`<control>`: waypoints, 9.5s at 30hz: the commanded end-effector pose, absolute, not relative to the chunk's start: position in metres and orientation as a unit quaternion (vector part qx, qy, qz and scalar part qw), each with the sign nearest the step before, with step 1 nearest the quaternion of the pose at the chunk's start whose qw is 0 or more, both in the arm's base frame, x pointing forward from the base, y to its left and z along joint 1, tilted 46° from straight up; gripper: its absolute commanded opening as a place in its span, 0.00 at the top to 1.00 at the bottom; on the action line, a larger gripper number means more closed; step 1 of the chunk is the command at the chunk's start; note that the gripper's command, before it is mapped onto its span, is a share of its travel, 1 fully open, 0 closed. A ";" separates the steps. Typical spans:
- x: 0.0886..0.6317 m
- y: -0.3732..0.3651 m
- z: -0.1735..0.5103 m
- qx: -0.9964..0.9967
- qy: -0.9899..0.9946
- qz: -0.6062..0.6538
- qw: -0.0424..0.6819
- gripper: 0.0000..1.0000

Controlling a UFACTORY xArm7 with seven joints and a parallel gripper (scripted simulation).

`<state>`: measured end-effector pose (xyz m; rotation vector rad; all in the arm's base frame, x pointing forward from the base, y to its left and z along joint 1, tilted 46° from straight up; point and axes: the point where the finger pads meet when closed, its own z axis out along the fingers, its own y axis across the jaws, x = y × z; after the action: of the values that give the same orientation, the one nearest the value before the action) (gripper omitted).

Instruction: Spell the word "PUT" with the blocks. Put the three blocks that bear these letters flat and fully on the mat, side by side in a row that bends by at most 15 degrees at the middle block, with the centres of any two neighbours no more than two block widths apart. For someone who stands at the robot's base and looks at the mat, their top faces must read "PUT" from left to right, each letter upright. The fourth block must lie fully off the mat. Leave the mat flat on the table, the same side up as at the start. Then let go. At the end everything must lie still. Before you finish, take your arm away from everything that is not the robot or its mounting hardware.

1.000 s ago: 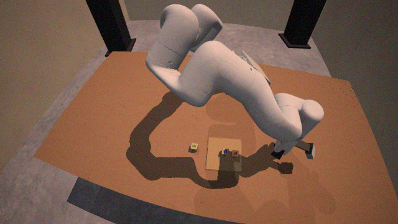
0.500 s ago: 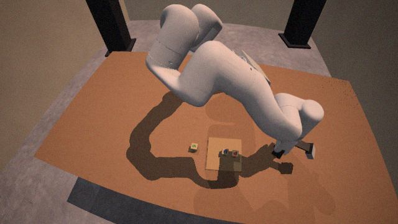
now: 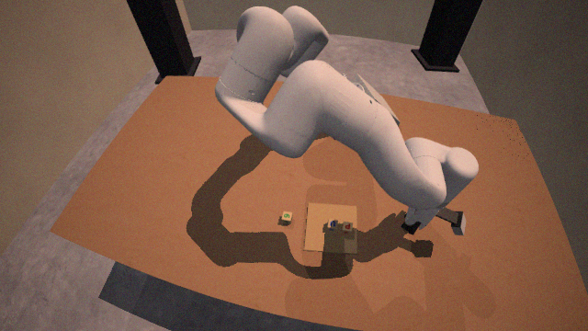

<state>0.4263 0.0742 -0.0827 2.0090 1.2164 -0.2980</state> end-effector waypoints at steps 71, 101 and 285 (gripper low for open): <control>0.423 0.100 0.045 0.896 0.183 0.026 0.404 0.79; 0.423 0.051 0.099 0.901 -0.146 0.169 0.373 0.79; 0.405 -0.104 0.108 0.585 -0.709 0.356 0.168 0.79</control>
<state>0.4042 -0.1055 0.1076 1.6616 -2.0152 1.0107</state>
